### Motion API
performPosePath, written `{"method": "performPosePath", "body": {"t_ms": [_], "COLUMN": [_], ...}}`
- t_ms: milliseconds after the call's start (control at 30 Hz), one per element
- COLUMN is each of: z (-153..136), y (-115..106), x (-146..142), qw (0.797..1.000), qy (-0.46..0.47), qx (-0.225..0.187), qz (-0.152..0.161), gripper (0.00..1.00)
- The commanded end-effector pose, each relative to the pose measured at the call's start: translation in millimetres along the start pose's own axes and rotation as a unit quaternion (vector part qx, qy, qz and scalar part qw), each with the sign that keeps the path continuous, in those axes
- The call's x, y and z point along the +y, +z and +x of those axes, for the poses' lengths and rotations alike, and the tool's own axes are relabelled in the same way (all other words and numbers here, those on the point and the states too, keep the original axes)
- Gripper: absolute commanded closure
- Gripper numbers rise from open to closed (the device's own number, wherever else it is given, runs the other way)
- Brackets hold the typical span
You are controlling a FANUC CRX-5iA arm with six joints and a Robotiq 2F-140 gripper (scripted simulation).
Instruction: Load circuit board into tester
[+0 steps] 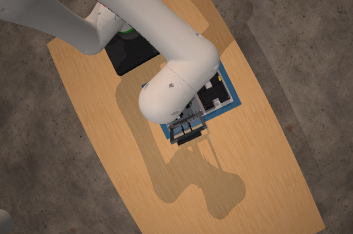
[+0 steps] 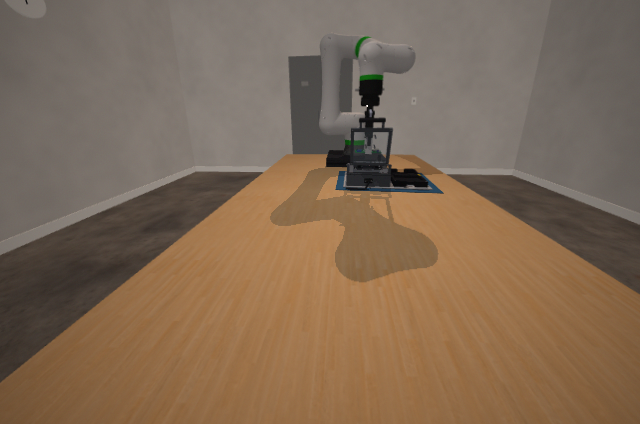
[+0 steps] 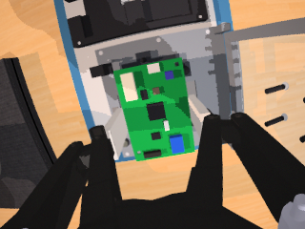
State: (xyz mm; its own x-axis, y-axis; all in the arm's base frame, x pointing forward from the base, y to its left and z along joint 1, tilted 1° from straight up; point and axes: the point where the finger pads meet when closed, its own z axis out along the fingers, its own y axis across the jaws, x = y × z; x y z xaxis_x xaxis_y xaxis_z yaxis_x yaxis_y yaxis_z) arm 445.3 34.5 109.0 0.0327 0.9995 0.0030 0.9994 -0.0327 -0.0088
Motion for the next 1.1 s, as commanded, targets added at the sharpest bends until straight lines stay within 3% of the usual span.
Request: {"method": "performPosePath", "body": {"t_ms": [0, 667, 1067], "z": [0.0, 0.0, 0.0], "y": [-0.2, 1.2, 16.3], "x": [0.2, 0.2, 0.2], "qw": [1.000, 1.000, 1.000], "qy": [0.000, 0.000, 0.000], "qx": [0.000, 0.000, 0.000], "qz": [0.000, 0.000, 0.000], "gripper": [0.54, 0.54, 0.54]}}
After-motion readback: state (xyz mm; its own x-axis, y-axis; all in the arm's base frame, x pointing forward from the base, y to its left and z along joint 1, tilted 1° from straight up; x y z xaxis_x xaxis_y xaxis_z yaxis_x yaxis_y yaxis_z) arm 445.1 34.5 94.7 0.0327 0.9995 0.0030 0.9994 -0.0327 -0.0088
